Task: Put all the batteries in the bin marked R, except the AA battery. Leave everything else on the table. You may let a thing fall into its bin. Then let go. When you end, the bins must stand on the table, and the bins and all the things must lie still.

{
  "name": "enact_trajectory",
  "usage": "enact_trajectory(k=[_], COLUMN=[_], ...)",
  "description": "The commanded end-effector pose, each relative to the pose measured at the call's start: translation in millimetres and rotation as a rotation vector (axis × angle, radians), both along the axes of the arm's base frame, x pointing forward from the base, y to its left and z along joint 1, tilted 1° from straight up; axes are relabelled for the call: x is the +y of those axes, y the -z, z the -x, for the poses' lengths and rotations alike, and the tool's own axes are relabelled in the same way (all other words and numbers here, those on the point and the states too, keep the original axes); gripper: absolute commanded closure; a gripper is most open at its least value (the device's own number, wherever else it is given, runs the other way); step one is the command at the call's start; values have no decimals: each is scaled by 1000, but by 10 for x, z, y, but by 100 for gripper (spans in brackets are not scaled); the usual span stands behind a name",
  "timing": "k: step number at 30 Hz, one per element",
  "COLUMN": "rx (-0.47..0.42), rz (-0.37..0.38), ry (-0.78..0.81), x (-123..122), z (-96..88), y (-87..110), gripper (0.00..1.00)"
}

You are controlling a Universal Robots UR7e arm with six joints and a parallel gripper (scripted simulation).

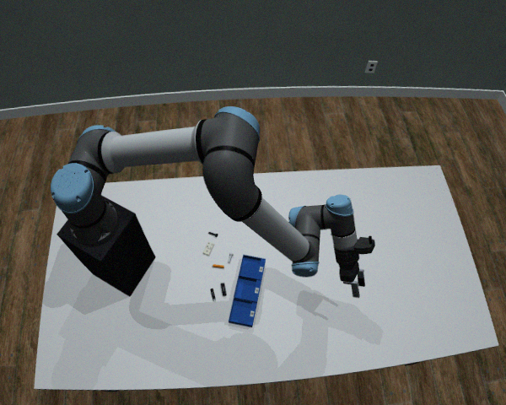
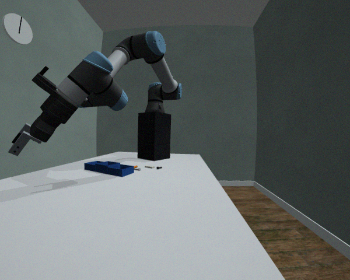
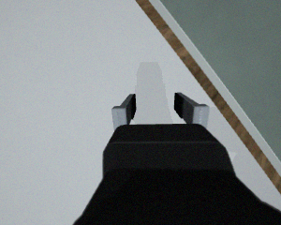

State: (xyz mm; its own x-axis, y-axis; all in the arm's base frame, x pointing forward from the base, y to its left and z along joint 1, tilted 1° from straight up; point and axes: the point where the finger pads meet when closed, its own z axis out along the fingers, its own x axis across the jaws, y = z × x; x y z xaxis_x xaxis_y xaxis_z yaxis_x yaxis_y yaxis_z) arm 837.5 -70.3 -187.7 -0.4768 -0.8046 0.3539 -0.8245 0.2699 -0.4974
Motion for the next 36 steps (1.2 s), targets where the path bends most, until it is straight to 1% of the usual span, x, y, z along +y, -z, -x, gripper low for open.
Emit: enact_trajectory(k=[1, 17, 18, 25, 28, 29, 31, 32, 34, 35, 36], rx=[-2, -2, -2, -2, -2, -14, -60, -71, -71, -89, -101], rz=[0, 0, 0, 0, 0, -12, -70, -84, -84, -109, -126], ry=[0, 0, 0, 0, 0, 47, 115, 132, 132, 171, 199], x=[-1, -1, -2, -10, -10, 11, -21, -21, -21, -22, -22], z=[-7, -7, -7, -2, -3, 78, 211, 211, 211, 295, 338], y=[-15, -15, -98, -681, -687, -687, -652, -652, -652, -647, -645], gripper=[0, 0, 69, 69, 69, 69, 69, 69, 69, 69, 69])
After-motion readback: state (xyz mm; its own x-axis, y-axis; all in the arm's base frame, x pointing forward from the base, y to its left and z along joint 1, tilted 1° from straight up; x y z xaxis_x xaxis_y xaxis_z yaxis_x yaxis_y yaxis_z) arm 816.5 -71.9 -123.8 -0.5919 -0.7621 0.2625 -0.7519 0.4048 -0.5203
